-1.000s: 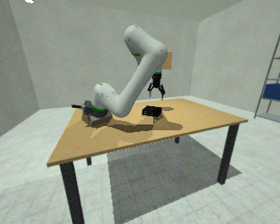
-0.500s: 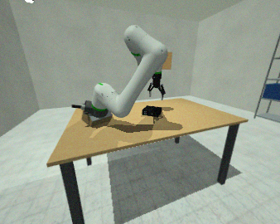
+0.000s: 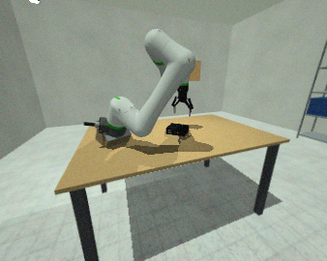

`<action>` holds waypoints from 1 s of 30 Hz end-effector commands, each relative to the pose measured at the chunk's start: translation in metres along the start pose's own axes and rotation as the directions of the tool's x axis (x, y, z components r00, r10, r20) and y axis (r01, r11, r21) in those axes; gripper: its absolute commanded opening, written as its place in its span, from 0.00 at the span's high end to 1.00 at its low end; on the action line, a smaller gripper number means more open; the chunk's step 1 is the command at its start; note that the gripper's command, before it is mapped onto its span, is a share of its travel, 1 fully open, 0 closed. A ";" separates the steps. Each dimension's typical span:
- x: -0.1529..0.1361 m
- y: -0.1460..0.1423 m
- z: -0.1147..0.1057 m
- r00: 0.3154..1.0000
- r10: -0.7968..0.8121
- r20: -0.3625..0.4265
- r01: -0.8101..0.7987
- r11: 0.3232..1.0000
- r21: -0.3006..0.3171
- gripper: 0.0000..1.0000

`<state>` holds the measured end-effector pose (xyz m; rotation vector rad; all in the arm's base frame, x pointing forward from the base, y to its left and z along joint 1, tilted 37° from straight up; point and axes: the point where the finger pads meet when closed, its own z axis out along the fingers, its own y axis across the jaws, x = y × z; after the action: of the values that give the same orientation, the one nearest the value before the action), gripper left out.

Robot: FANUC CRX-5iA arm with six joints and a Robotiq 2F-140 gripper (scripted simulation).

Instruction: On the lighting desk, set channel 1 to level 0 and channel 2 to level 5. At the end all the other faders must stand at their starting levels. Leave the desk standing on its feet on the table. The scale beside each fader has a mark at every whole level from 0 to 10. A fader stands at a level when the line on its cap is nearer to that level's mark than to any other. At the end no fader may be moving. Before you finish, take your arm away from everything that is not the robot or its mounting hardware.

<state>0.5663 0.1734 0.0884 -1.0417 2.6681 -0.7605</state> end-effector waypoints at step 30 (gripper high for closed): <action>0.062 -0.006 -0.044 0.120 -0.991 -0.056 0.992 0.122 -0.036 0.00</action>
<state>0.5177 0.1486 0.1236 -2.6341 1.7951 -0.9643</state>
